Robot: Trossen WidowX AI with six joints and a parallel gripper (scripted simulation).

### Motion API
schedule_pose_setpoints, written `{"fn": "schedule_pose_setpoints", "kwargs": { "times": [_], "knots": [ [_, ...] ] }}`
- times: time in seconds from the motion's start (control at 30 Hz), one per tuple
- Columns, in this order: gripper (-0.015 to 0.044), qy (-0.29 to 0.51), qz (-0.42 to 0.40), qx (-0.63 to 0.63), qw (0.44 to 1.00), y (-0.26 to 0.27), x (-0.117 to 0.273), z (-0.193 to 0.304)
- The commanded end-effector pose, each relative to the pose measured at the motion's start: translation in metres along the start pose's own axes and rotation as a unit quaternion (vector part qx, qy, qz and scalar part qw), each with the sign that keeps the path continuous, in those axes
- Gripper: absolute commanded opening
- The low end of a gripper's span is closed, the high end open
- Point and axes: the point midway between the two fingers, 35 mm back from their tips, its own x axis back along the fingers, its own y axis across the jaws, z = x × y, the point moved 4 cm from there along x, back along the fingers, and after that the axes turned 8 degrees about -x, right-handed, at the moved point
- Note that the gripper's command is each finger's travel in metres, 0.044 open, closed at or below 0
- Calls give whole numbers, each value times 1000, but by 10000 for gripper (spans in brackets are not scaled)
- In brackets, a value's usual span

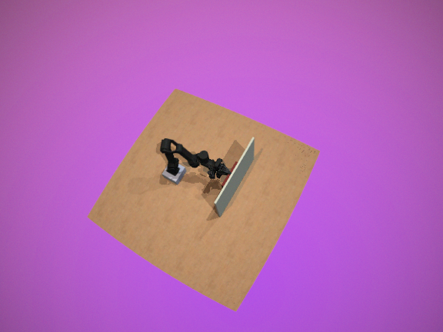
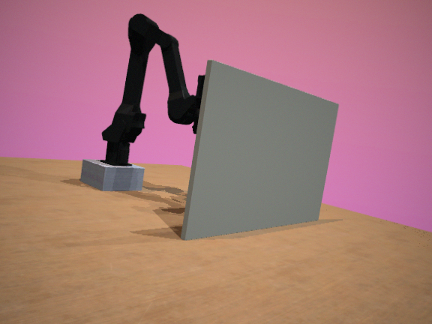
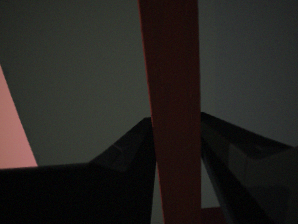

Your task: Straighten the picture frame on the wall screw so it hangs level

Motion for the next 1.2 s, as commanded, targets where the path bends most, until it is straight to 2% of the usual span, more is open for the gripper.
{"fn": "schedule_pose_setpoints", "kwargs": {
  "times": [0.0,0.13,0.3,0.47,0.53,0.7,0.93,1.17],
  "knots": [
    [157,0,0,-2,1000,0,0,0],
    [260,0,0,-2,1000,0,0,0],
    [260,0,0,-15,1000,0,10,2],
    [260,1,-2,-114,993,-7,80,4],
    [260,1,-3,-140,990,-10,97,0],
    [260,4,-1,-128,992,-8,96,5],
    [260,9,3,-135,991,11,138,19],
    [260,4,3,-137,991,25,177,11]
  ]
}}
